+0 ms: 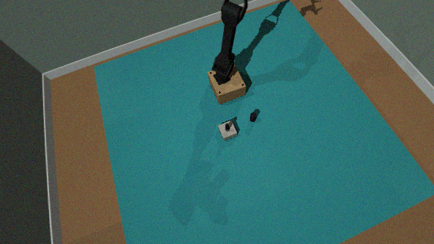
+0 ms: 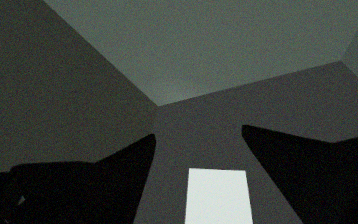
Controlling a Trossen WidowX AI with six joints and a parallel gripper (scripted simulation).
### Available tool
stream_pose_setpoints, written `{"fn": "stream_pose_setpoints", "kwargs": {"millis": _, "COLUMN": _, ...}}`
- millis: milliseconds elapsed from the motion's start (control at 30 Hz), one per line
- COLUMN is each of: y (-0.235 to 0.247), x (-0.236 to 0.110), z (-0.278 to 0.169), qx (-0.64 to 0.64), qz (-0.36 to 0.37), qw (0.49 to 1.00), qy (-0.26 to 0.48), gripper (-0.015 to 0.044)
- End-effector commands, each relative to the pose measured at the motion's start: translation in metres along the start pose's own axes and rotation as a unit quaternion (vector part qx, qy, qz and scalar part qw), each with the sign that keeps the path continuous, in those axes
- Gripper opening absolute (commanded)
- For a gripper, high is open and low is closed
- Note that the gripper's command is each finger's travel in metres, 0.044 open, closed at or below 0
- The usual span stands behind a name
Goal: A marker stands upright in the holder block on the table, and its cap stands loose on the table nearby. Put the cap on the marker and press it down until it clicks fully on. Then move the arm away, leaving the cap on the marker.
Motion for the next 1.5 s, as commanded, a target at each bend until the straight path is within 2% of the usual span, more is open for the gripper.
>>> {"fn": "stream_pose_setpoints", "kwargs": {"millis": 0, "y": 0.001, "x": 0.001, "z": 0.001, "qx": -0.008, "qz": 0.000, "qw": 1.000, "qy": -0.001, "gripper": 0.0374}}
{"fn": "stream_pose_setpoints", "kwargs": {"millis": 167, "y": 0.033, "x": 0.028, "z": 0.037, "qx": -0.217, "qz": -0.005, "qw": 0.976, "qy": -0.024, "gripper": 0.0246}}
{"fn": "stream_pose_setpoints", "kwargs": {"millis": 333, "y": 0.082, "x": 0.053, "z": 0.076, "qx": -0.436, "qz": -0.016, "qw": 0.897, "qy": -0.069, "gripper": 0.0246}}
{"fn": "stream_pose_setpoints", "kwargs": {"millis": 533, "y": 0.156, "x": 0.071, "z": 0.119, "qx": -0.649, "qz": -0.046, "qw": 0.745, "qy": -0.144, "gripper": 0.0246}}
{"fn": "stream_pose_setpoints", "kwargs": {"millis": 767, "y": 0.258, "x": 0.068, "z": 0.157, "qx": -0.808, "qz": -0.110, "qw": 0.523, "qy": -0.246, "gripper": 0.0246}}
{"fn": "stream_pose_setpoints", "kwargs": {"millis": 967, "y": 0.346, "x": 0.045, "z": 0.175, "qx": -0.862, "qz": -0.192, "qw": 0.334, "qy": -0.330, "gripper": 0.0246}}
{"fn": "stream_pose_setpoints", "kwargs": {"millis": 1167, "y": 0.428, "x": 0.002, "z": 0.182, "qx": -0.850, "qz": -0.298, "qw": 0.166, "qy": -0.401, "gripper": 0.0246}}
{"fn": "stream_pose_setpoints", "kwargs": {"millis": 1333, "y": 0.487, "x": -0.047, "z": 0.179, "qx": -0.801, "qz": -0.399, "qw": 0.056, "qy": -0.443, "gripper": 0.0246}}
{"fn": "stream_pose_setpoints", "kwargs": {"millis": 1467, "y": 0.526, "x": -0.095, "z": 0.171, "qx": -0.741, "qz": -0.486, "qw": -0.006, "qy": -0.463, "gripper": 0.0246}}
Point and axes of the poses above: the point midway between the two fingers, 35 mm back from their tips, its own x axis out along the fingers, its own y axis across the jaws, z = x × y, the point moved 5 cm from there along -x, back along the fingers, and after that the axes turned 8 degrees about -x, right-handed, at the moved point
